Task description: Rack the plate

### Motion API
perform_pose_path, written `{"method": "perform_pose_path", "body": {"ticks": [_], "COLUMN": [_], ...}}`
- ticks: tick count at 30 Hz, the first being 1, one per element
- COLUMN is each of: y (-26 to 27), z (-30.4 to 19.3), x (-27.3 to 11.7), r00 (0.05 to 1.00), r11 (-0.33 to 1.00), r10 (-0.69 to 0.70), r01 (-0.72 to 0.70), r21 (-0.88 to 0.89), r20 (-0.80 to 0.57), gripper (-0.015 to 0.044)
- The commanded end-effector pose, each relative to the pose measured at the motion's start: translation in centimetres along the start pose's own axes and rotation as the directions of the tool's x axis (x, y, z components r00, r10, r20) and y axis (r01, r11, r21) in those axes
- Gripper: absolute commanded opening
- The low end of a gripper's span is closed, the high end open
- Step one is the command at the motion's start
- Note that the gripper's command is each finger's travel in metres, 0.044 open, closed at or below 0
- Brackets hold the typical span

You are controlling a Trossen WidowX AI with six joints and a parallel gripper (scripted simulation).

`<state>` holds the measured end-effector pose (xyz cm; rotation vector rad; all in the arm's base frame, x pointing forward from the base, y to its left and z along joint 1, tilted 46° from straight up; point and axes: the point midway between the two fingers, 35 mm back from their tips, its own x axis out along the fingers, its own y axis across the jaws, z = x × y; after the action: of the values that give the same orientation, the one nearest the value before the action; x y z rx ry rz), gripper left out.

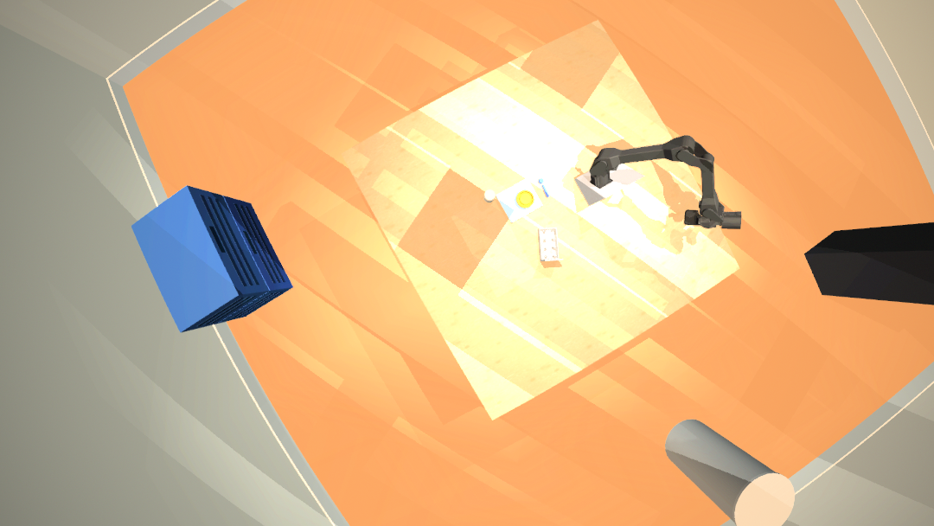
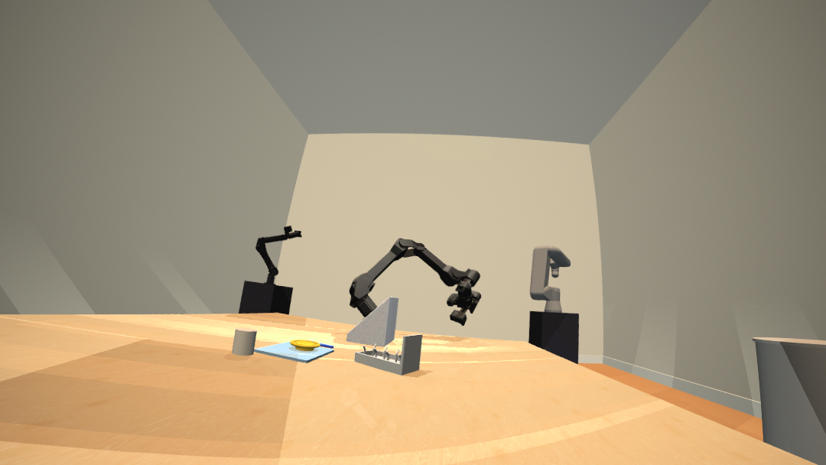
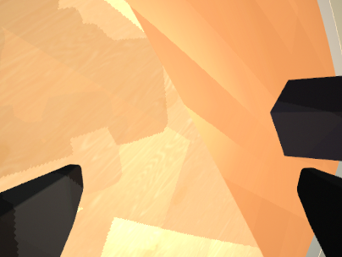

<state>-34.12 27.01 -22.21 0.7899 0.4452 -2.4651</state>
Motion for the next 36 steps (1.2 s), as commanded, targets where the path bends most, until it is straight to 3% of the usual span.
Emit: {"method": "perform_pose_path", "body": {"ticks": [1,20,36], "y": [0.0,-1.2,-0.2], "z": [0.0,-4.7,-8.7], "x": [-0.1,-10.2,-20.0], "r00": [1.0,0.975,0.911], "r11": [1.0,0.914,0.612], "r10": [-0.001,-0.095,-0.102], "r01": [0.001,0.165,0.375], "r21": [0.002,0.371,0.696], "r20": [-0.002,-0.2,-0.401], "gripper": [0.04,0.04,0.04]}}
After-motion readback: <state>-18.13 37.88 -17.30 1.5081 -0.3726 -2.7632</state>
